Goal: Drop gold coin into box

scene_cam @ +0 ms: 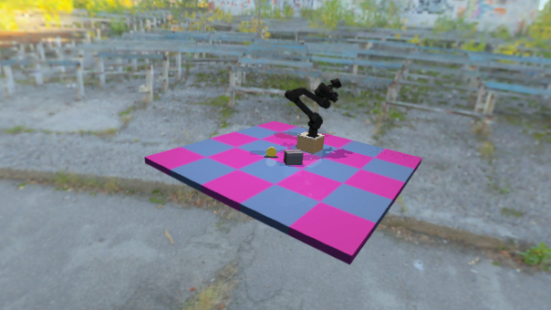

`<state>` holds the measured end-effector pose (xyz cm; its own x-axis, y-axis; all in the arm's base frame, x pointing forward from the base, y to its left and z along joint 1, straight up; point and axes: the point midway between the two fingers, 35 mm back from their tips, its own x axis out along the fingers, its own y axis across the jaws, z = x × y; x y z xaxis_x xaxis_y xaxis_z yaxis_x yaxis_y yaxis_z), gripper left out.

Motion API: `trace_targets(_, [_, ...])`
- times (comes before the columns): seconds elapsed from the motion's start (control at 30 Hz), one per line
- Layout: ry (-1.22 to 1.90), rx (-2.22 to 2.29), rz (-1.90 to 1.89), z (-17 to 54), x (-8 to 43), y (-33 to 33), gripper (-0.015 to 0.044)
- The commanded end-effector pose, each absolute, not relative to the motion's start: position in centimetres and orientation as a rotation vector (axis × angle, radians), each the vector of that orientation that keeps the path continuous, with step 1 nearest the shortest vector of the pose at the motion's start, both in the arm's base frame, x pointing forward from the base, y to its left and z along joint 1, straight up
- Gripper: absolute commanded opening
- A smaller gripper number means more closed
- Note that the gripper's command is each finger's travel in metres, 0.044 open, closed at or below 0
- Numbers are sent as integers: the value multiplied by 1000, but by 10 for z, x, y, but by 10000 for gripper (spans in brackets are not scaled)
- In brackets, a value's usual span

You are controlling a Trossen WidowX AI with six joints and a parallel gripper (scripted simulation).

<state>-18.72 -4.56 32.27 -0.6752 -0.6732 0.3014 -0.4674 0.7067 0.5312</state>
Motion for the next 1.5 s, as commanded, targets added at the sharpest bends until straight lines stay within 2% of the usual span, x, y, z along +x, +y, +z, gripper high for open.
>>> trace_targets(0.0, [-2443, 867, -561, 323, -188, -44, 374])
trace_targets(0.27, [-2774, 469, 90, 335, -221, 54, 164])
trace_targets(0.43, [-2784, 122, 574, 334, -220, 129, 161])
trace_targets(0.57, [-2653, -161, 939, 329, -203, 190, 161])
trace_targets(0.8, [-2175, -585, 1429, 310, -141, 283, 161])
trace_targets(1.07, [-1400, -863, 1696, 277, -30, 353, 161])
trace_targets(1.3, [-674, -898, 1675, 240, 86, 367, 161])
trace_targets(1.47, [-250, -865, 1511, 215, 167, 342, 161])
